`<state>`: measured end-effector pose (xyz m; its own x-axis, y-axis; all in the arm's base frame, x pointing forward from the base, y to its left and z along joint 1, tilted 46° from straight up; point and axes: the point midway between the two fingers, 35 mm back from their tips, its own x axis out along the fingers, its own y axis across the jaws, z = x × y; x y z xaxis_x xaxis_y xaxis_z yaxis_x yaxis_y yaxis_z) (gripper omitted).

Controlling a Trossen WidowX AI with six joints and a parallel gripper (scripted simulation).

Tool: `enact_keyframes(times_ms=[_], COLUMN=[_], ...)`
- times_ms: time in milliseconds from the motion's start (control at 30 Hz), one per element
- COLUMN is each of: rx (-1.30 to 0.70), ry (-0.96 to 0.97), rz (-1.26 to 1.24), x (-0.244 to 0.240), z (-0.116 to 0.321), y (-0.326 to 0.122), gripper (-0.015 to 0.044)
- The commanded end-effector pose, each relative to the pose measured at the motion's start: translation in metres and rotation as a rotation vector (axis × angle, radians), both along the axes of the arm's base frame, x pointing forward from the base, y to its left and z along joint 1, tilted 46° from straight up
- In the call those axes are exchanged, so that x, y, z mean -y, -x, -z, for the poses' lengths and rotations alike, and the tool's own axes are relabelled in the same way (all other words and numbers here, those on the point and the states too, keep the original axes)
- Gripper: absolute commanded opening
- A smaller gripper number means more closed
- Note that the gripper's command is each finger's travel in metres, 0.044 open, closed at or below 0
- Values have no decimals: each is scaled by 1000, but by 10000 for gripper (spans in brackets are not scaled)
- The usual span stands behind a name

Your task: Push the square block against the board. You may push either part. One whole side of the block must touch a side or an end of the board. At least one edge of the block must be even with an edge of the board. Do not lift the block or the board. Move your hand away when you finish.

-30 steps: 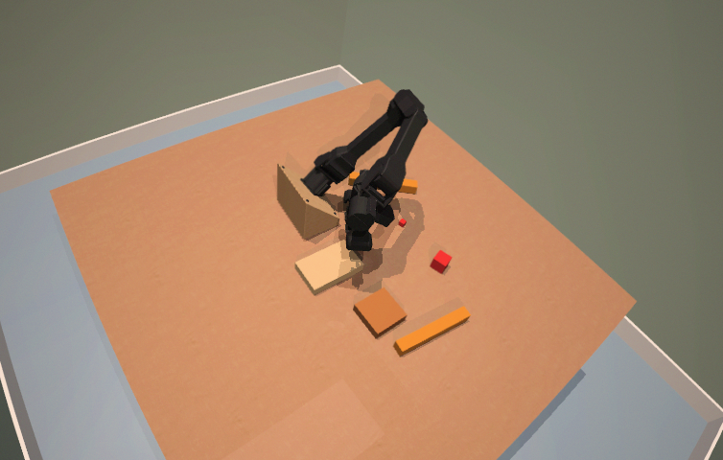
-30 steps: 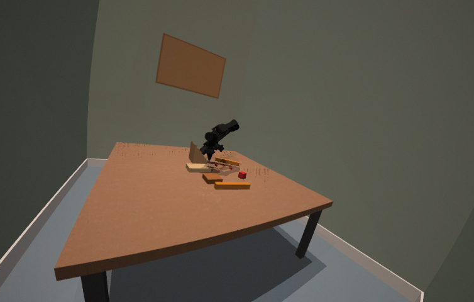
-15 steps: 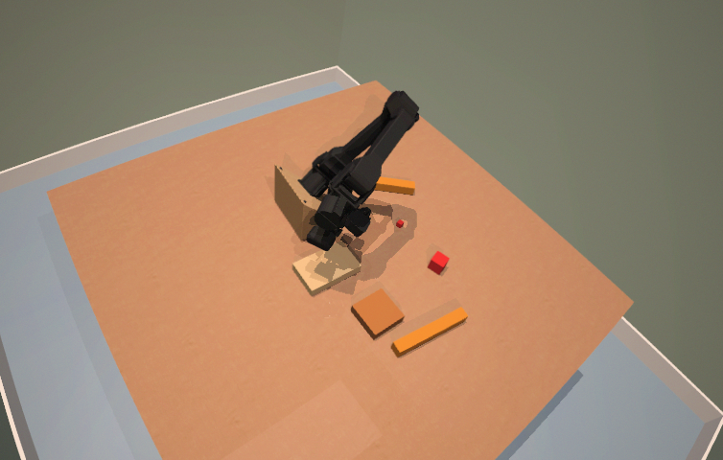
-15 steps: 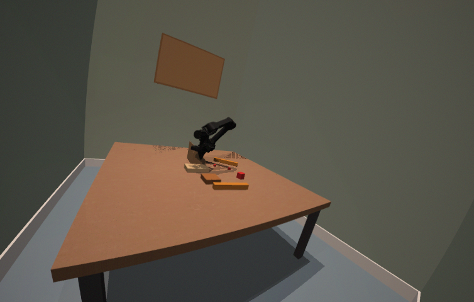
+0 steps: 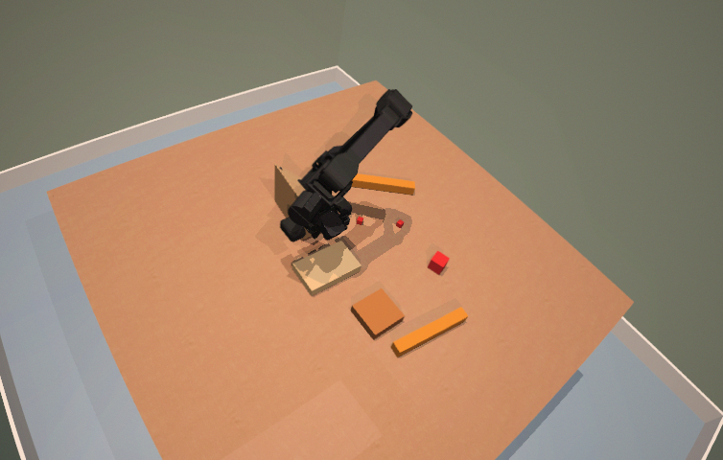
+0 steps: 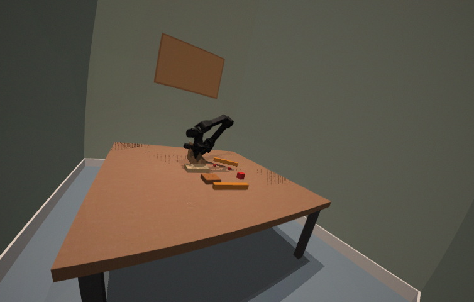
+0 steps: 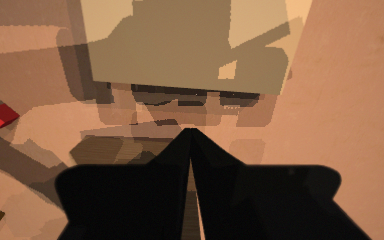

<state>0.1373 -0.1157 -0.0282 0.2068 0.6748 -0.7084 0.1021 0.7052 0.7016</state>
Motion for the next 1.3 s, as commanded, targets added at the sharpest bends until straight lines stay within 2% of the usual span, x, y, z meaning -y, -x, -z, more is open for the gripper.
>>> enact_keyframes(times_ms=[0, 100, 267, 1267], rx=[-34, -34, -32, -32], ry=[-17, -17, -20, -14], rz=[26, 26, 26, 28], x=[-2, -4, -40, -28], z=[3, 6, 41, 41], y=[4, 3, -7, -34], gripper=[0, 0, 0, 0])
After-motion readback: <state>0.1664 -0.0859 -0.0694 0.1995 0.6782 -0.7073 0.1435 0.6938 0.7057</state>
